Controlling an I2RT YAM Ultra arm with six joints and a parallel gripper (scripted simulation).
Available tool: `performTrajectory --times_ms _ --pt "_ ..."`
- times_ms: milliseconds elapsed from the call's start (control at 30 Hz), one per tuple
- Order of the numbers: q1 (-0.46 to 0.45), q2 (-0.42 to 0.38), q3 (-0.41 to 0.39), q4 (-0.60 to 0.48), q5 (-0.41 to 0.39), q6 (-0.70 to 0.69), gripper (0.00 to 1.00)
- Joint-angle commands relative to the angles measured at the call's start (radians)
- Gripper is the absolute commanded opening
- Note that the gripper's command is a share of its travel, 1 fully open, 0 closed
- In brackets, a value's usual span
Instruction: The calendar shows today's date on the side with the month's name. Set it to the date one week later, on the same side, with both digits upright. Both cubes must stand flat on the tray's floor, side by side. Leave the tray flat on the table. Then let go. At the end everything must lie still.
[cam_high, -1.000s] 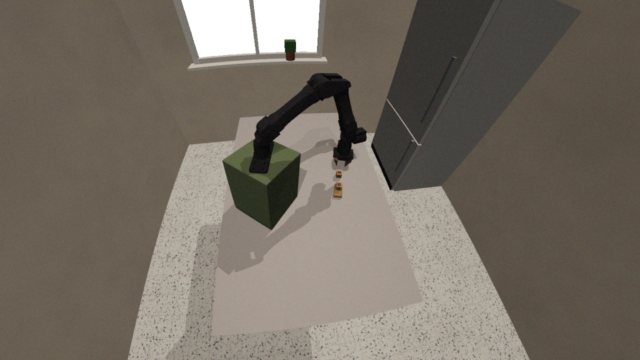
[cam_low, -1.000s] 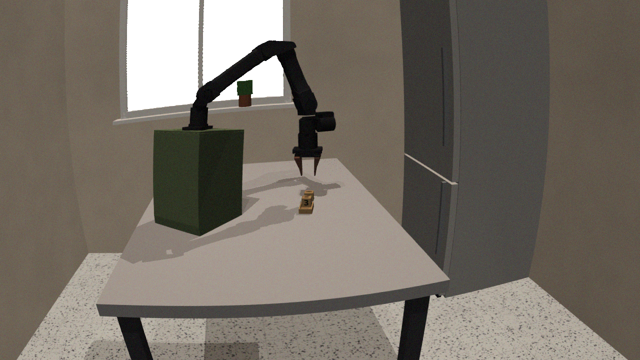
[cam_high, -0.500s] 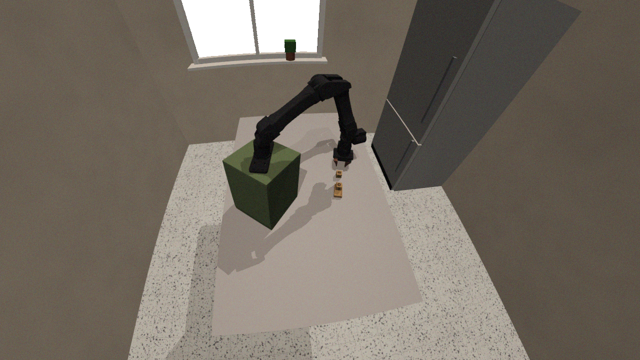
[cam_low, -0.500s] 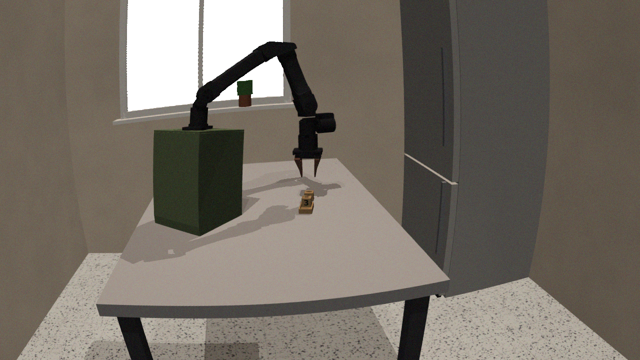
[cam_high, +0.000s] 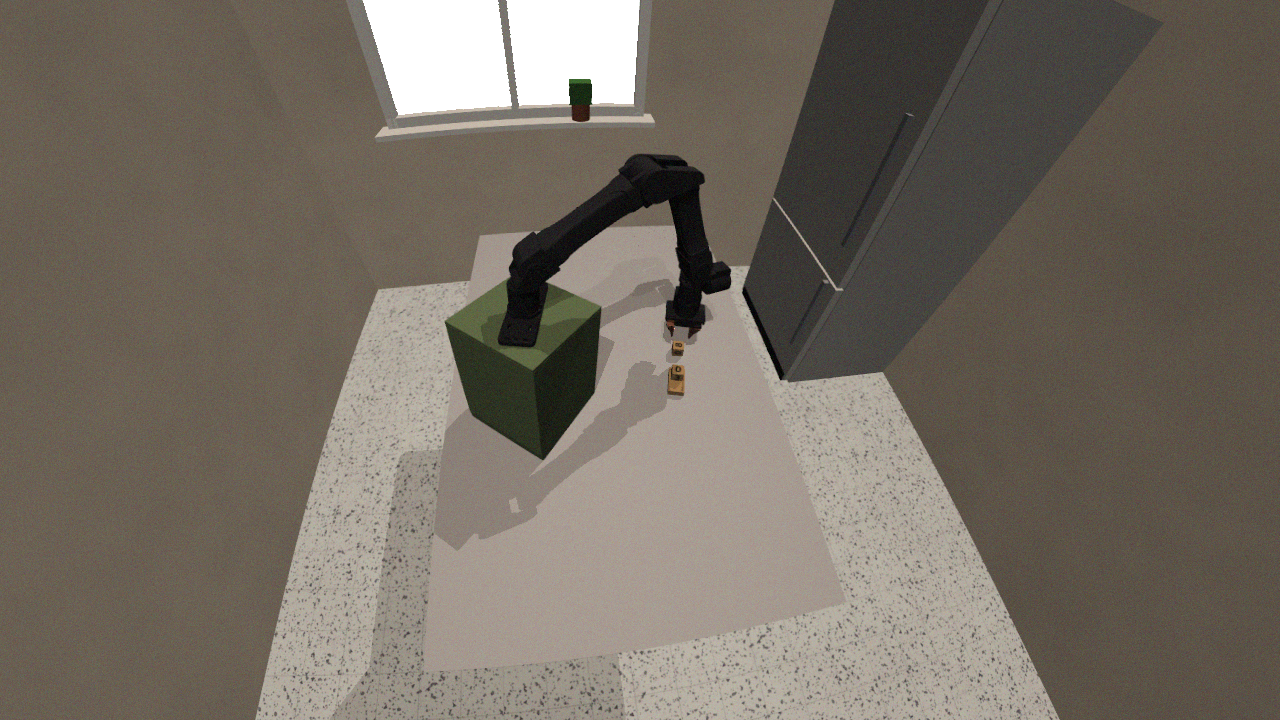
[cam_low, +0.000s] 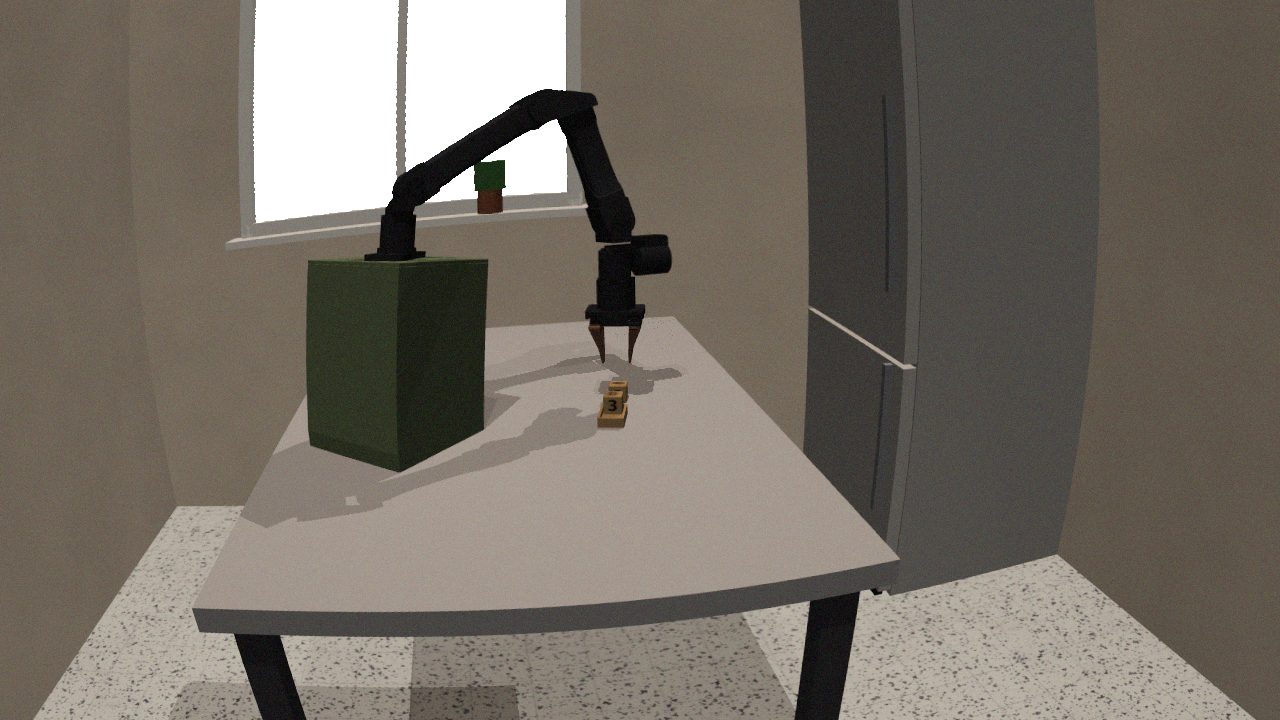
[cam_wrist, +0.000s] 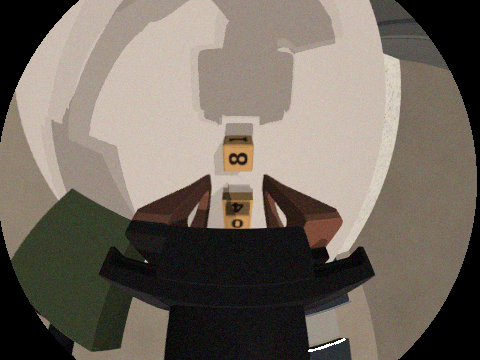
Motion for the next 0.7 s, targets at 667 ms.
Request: performTrajectory --times_ms 667 --pt "0.004 0.082 0.047 0.05 0.001 0.005 0.47"
